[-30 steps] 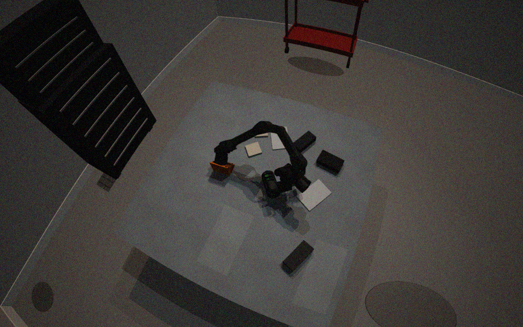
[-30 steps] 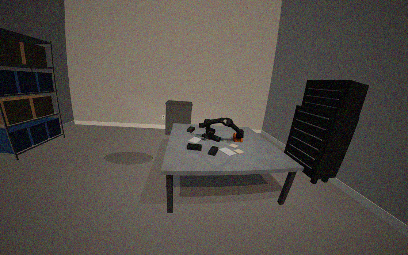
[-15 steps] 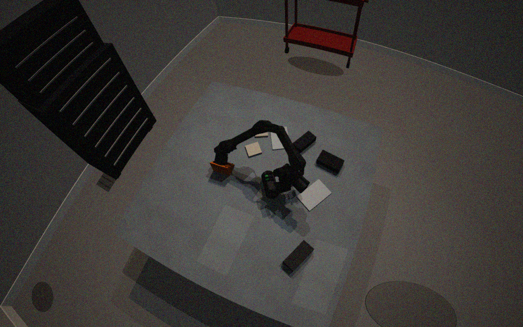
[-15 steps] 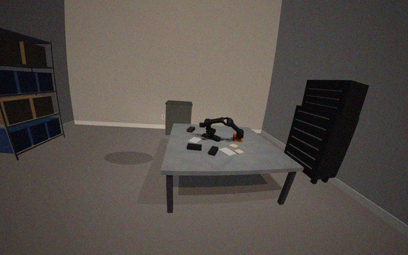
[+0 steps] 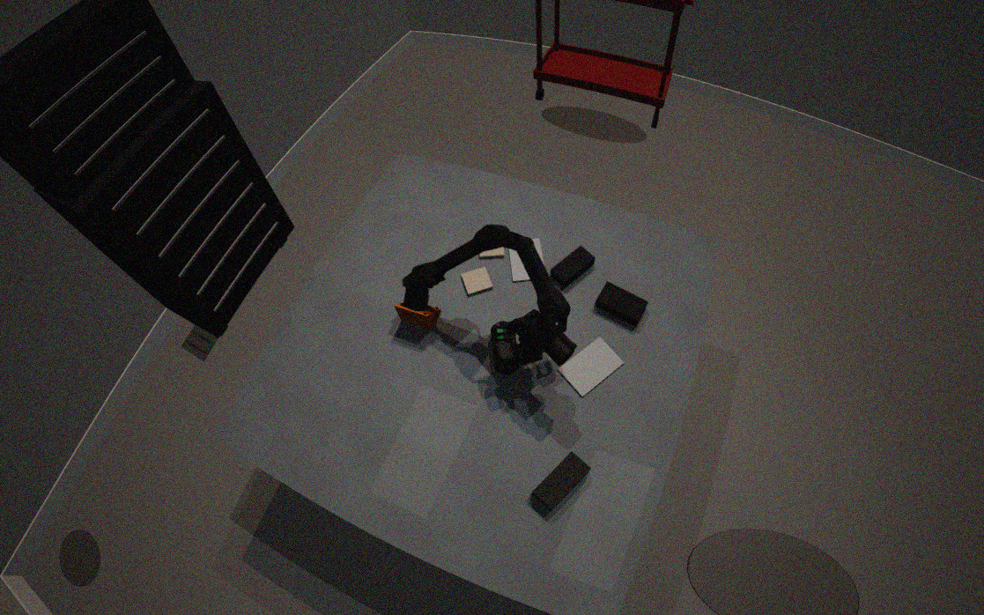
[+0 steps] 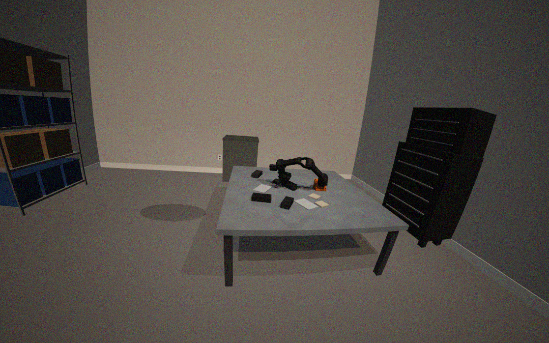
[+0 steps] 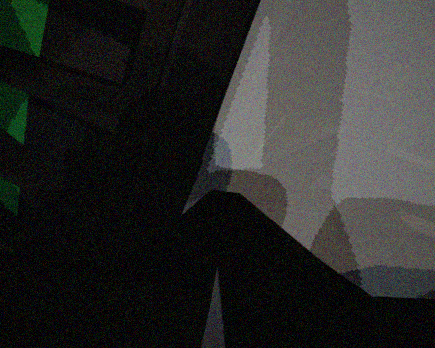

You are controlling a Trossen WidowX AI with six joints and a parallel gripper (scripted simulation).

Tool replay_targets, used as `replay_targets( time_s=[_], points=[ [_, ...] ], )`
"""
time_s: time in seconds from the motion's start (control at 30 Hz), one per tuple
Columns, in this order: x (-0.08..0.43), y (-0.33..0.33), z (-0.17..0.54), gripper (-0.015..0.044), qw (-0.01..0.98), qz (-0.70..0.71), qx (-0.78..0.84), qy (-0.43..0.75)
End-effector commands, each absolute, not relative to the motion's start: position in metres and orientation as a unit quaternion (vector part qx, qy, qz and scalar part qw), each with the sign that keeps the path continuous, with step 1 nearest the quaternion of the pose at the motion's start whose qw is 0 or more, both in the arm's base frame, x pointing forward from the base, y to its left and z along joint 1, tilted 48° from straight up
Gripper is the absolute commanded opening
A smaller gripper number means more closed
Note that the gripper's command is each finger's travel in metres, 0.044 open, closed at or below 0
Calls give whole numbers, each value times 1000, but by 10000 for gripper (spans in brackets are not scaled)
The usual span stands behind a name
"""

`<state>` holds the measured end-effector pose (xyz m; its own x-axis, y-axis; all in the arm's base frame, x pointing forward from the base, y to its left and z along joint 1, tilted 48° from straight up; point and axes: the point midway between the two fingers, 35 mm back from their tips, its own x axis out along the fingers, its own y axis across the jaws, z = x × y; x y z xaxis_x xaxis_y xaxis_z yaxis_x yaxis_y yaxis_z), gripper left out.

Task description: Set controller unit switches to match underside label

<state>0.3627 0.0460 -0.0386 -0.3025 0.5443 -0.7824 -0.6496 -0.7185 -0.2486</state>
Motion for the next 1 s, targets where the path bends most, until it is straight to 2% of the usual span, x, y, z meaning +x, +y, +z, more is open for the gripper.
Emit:
replay_targets(
  time_s=[0.0,0.97],
  points=[
    [355,43,-43,0,366,809,-455,60],
    [331,30,-54,0,366,810,-455,60]
  ],
)
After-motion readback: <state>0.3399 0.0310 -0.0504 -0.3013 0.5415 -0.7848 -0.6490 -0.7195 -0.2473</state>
